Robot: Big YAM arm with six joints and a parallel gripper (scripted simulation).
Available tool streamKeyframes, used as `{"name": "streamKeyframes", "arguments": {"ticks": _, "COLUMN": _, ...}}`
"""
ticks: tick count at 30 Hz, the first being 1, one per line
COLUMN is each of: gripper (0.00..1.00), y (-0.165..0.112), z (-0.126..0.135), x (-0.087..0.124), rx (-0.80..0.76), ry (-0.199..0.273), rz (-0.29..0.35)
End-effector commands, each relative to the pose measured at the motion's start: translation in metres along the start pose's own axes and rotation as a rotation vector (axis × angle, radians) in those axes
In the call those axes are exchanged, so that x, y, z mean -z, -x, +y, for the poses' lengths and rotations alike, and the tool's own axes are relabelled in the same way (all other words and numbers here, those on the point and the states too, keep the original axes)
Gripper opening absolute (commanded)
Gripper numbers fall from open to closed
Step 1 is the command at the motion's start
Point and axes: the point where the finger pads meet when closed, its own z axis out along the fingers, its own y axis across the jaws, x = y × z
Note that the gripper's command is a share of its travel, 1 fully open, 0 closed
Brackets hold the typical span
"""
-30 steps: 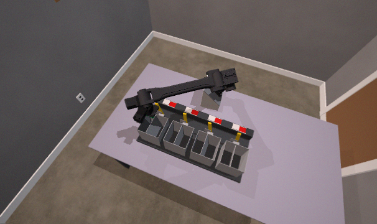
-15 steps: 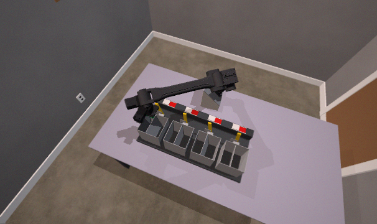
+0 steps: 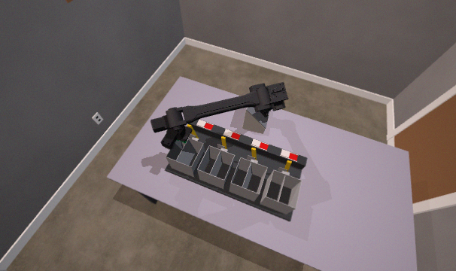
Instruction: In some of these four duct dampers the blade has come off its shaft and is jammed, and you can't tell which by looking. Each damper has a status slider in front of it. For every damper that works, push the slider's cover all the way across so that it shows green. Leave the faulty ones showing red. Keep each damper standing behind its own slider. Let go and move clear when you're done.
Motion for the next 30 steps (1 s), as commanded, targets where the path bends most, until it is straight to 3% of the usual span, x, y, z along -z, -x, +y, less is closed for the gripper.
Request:
{"name": "streamKeyframes", "arguments": {"ticks": 1, "gripper": 0.36, "y": 0.007, "z": -0.003, "x": 0.007, "rx": 0.024, "ry": -0.013, "rz": -0.013}}
{"name": "streamKeyframes", "arguments": {"ticks": 25, "gripper": 0.36, "y": 0.007, "z": -0.003, "x": 0.007, "rx": 0.024, "ry": -0.013, "rz": -0.013}}
{"name": "streamKeyframes", "arguments": {"ticks": 27, "gripper": 0.36, "y": -0.021, "z": -0.013, "x": -0.003, "rx": -0.015, "ry": 0.044, "rz": -0.004}}
{"name": "streamKeyframes", "arguments": {"ticks": 29, "gripper": 0.36, "y": -0.021, "z": -0.013, "x": -0.003, "rx": -0.015, "ry": 0.044, "rz": -0.004}}
{"name": "streamKeyframes", "arguments": {"ticks": 30, "gripper": 0.36, "y": -0.035, "z": -0.018, "x": -0.007, "rx": -0.014, "ry": 0.074, "rz": -0.006}}
